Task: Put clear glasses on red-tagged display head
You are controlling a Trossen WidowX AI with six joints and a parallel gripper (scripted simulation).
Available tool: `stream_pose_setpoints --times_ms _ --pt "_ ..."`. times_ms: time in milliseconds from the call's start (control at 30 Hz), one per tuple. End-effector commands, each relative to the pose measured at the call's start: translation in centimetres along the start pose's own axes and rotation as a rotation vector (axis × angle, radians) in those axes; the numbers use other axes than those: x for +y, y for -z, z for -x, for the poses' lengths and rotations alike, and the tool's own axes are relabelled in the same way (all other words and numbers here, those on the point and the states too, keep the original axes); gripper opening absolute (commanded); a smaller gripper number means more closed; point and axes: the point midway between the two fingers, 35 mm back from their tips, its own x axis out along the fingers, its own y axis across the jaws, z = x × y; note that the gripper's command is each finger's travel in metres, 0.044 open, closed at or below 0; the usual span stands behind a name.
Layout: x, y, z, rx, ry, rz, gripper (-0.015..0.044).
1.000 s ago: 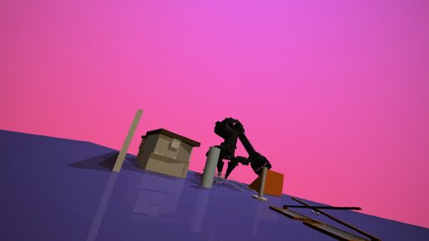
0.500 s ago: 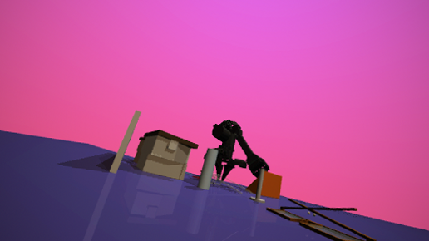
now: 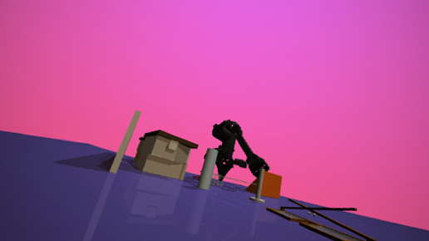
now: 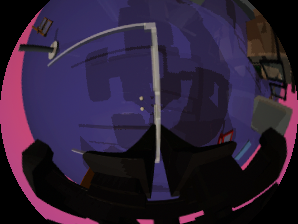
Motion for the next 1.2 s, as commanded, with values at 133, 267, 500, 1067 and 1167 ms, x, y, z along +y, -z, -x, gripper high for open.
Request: stream_pose_setpoints --times_ms 133,267,500,1067,1167 --pt "0.0 -0.4 2.3 -0.004 -0.005 0.0 0.0" --pt "0.1 -0.5 4.5 -0.005 -0.006 0.003 0.0" --pt "0.2 -0.4 8.2 -0.001 -0.003 0.007 0.0" --pt "1.7 -1.3 10.6 -0.045 0.059 -0.223 0.0" --pt "2.3 -1.8 10.9 -0.067 0.076 -0.306 0.0"
